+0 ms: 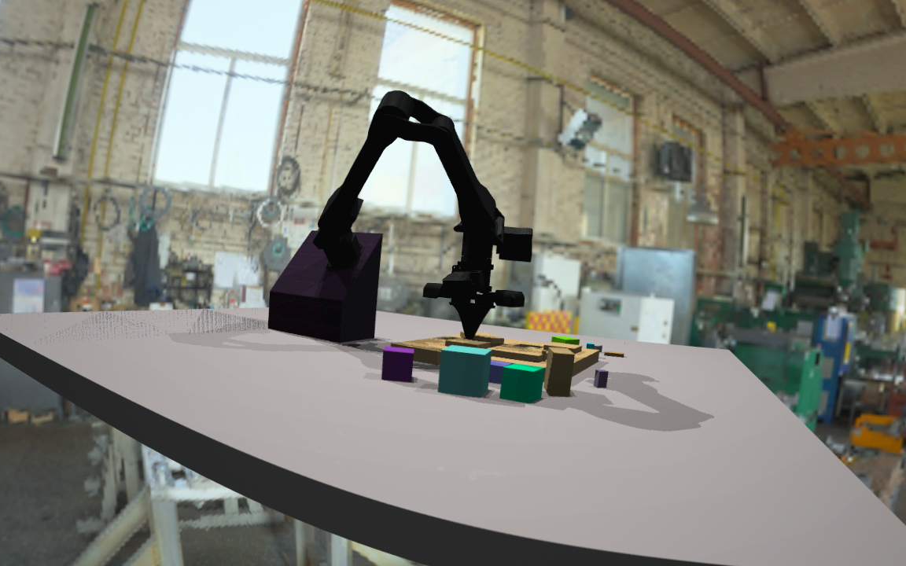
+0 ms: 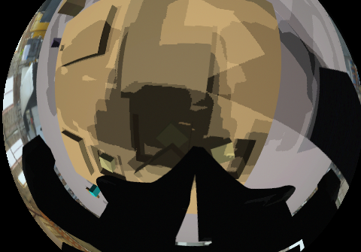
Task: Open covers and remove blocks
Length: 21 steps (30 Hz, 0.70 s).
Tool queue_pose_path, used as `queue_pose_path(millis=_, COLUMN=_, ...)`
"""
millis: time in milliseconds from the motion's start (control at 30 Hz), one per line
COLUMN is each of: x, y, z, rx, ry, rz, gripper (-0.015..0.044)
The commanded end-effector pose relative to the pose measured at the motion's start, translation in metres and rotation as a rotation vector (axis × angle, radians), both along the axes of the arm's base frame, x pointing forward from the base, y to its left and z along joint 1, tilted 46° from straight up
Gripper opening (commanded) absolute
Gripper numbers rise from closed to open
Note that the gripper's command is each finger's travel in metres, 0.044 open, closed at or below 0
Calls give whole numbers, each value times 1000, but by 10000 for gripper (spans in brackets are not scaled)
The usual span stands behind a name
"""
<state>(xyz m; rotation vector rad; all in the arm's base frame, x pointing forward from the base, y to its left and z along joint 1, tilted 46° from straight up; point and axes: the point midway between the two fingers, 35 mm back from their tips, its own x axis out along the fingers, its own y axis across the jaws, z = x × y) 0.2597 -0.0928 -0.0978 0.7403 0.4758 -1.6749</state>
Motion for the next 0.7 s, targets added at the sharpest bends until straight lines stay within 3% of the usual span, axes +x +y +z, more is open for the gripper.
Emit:
queue_pose_path(millis=0, x=6, y=0, z=-2, rx=-4, ry=3, rz=4, gripper=0)
queue_pose_path(millis=667, x=28, y=4, z=-9, rx=-3, ry=2, rz=5, gripper=0)
